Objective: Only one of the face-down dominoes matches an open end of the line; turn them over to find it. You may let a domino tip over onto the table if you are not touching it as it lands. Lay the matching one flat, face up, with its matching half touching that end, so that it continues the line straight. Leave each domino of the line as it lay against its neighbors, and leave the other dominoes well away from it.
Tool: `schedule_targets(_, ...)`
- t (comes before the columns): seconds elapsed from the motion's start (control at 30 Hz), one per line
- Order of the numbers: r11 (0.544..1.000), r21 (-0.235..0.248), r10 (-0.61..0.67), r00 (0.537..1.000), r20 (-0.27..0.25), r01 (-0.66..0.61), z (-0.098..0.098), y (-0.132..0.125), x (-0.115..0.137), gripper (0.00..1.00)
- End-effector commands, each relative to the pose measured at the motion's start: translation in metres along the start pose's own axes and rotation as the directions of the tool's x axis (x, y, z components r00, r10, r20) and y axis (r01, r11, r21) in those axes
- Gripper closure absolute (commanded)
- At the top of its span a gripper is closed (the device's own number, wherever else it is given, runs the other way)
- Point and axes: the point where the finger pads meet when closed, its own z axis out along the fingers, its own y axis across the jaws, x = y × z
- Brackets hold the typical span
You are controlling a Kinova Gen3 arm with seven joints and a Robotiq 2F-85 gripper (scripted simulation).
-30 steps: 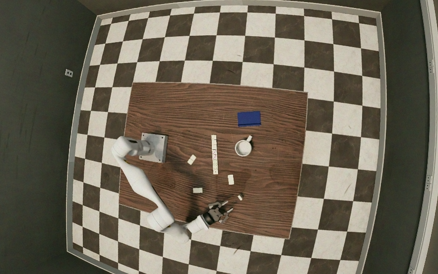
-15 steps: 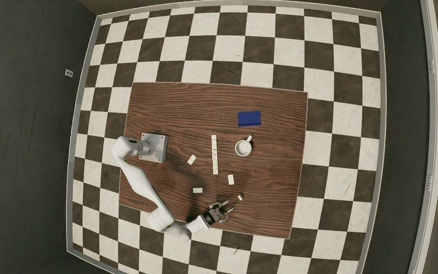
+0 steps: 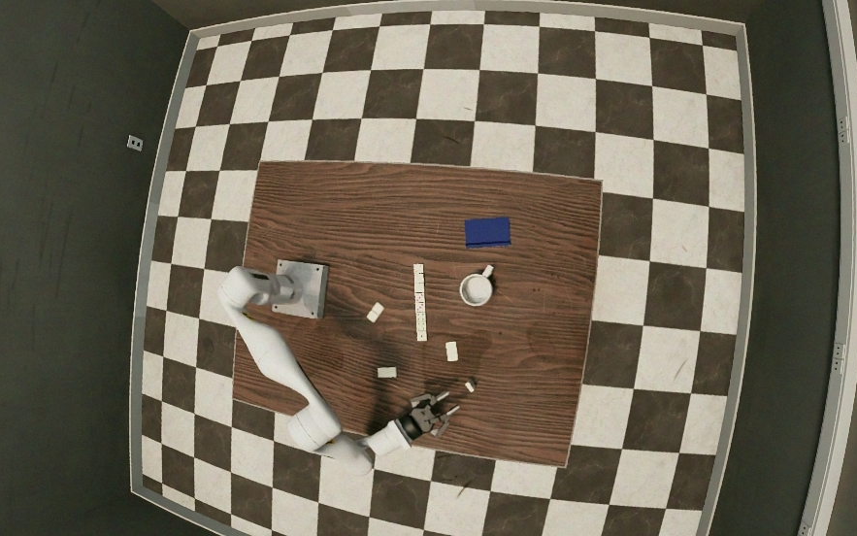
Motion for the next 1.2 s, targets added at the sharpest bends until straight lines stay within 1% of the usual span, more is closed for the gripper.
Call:
schedule_targets(0.0,1.000,-0.001,-0.002,1.000,-0.001,0.002,0.002,0.001,0.004,0.50)
schedule_targets(0.37,1.000,-0.001,-0.002,1.000,-0.001,0.002,0.013,0.000,0.017,0.50)
schedule_targets(0.8,1.000,-0.002,0.000,1.000,-0.003,0.000,0.039,-0.002,0.048,0.50)
schedule_targets(0.9,1.000,-0.007,0.006,1.000,0.000,-0.006,0.039,-0.002,0.048,0.50)
schedule_targets(1.17,0.997,-0.047,0.060,0.998,0.026,-0.059,0.040,-0.001,0.048,0.50)
